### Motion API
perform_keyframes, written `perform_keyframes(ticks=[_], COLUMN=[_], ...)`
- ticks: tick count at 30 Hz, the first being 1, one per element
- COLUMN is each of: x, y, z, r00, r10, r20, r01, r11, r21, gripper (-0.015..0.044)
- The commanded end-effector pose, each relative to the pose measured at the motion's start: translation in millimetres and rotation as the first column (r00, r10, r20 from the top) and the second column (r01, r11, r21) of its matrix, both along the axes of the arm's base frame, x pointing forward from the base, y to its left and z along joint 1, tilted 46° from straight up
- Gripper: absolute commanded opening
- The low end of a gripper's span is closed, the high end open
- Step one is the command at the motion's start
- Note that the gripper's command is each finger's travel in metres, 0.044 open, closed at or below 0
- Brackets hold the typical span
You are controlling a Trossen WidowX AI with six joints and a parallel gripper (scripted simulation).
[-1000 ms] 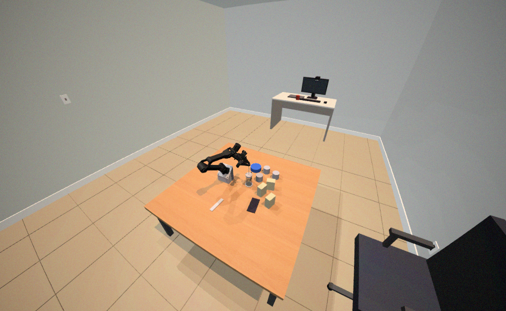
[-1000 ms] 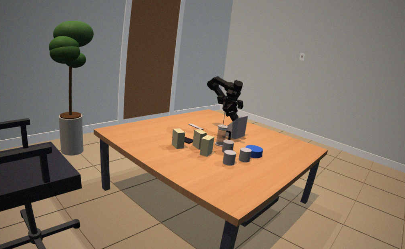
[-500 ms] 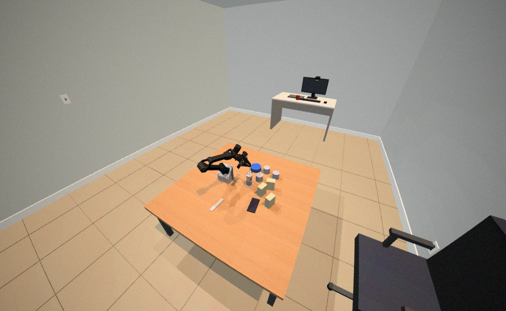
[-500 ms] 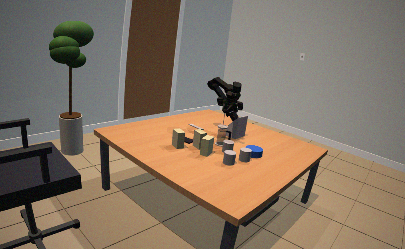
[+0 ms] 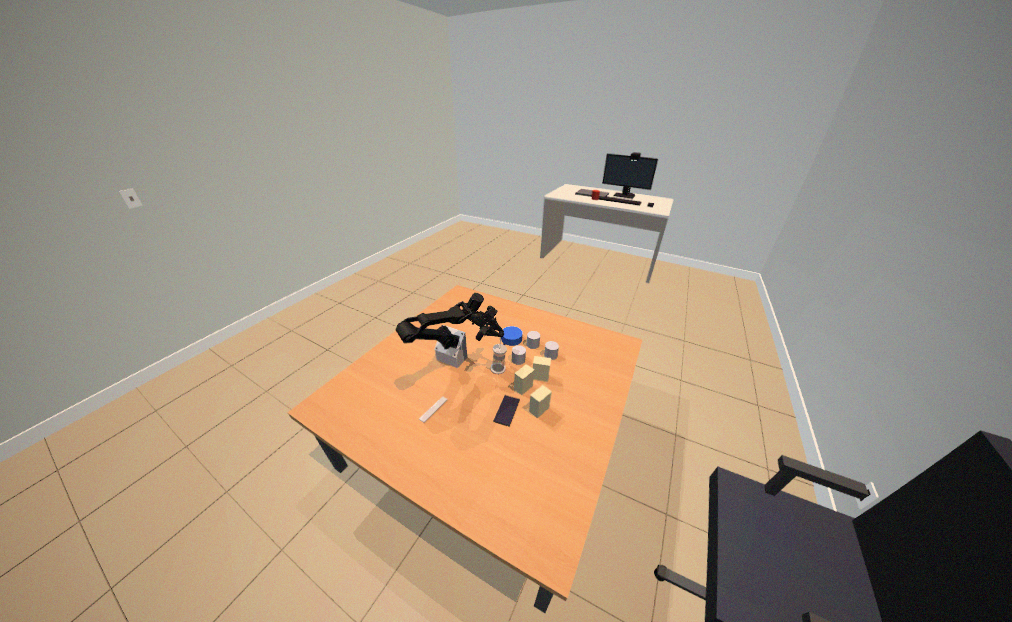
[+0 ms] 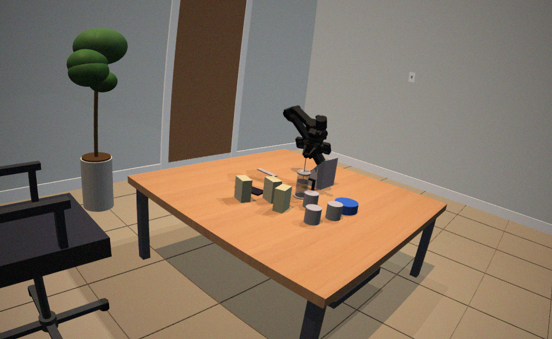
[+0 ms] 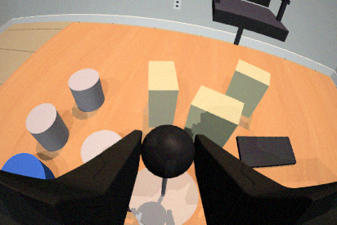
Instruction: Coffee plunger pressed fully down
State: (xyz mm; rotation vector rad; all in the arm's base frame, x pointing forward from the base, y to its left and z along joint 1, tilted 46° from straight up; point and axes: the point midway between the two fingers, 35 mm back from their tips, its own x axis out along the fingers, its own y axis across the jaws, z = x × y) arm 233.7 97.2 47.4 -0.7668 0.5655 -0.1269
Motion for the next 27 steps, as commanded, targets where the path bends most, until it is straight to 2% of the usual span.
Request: perform_keyframes(ticks=[1, 27], x=[-4.5, 3.7], y=[-11.7, -41.7], z=[-17.0, -44.8], r00=[0.999, 0.999], r10=[-0.005, 0.001], r20=[-0.045, -0.034], r01=[0.004, -0.002], r11=[1.000, 1.000], r21=[-0.020, -0.026], gripper=[0.0117, 0.0117])
